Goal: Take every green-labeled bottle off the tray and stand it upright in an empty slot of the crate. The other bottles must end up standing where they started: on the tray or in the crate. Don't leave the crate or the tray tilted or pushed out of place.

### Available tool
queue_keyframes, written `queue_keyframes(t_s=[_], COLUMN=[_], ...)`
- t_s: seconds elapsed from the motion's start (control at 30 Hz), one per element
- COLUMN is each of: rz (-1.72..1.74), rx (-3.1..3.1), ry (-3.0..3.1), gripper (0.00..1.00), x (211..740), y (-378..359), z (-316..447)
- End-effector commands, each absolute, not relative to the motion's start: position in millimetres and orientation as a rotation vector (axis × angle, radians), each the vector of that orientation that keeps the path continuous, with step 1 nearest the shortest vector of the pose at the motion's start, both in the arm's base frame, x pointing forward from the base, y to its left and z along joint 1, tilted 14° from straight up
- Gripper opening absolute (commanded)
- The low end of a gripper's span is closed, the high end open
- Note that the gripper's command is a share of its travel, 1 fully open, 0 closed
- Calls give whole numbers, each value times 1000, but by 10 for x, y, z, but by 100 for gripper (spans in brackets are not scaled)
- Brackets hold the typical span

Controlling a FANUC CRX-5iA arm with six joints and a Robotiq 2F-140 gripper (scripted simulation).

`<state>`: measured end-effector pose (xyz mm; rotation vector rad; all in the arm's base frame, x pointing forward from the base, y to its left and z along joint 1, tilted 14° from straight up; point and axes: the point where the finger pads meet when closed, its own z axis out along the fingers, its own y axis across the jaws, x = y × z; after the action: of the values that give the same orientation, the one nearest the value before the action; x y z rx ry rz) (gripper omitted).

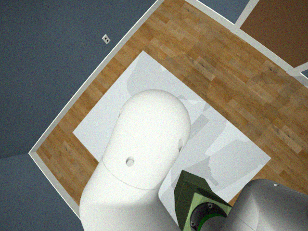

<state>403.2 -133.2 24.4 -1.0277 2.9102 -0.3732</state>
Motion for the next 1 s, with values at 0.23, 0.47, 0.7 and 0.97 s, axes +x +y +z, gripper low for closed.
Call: queue_keyframes(t_s=[0.23,0.47,0.7,0.97], rz=[-374,-374,-374,-374], rx=[-1028,-1028,-1028,-1028], ry=[2909,2909,2909,2909], gripper=[10,10,10,10], x=[4039,4040,4041,4043], y=[-1332,-1334,-1336,-1340], z=[246,241,228,211])
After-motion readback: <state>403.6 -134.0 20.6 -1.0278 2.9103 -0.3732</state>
